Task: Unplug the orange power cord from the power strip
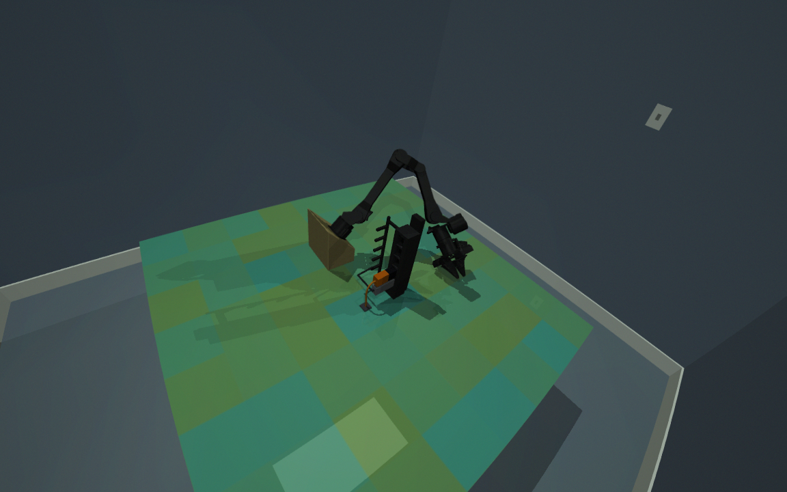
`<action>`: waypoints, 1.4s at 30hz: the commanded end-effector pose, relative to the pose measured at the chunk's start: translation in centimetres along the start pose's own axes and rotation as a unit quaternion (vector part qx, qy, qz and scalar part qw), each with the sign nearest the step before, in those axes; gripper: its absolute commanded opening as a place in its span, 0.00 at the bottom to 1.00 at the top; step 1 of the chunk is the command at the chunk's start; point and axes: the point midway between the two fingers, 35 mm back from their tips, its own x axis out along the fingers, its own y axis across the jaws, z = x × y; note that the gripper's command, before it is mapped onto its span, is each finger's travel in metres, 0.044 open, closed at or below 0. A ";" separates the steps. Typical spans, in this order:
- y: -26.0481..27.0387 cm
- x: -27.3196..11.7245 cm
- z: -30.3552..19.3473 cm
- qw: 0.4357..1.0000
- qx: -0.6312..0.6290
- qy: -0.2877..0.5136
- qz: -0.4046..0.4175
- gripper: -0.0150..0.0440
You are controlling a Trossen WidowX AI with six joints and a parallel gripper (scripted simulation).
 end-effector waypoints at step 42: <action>-16.6 -0.4 -26.7 0.760 0.596 0.259 -0.014 0.53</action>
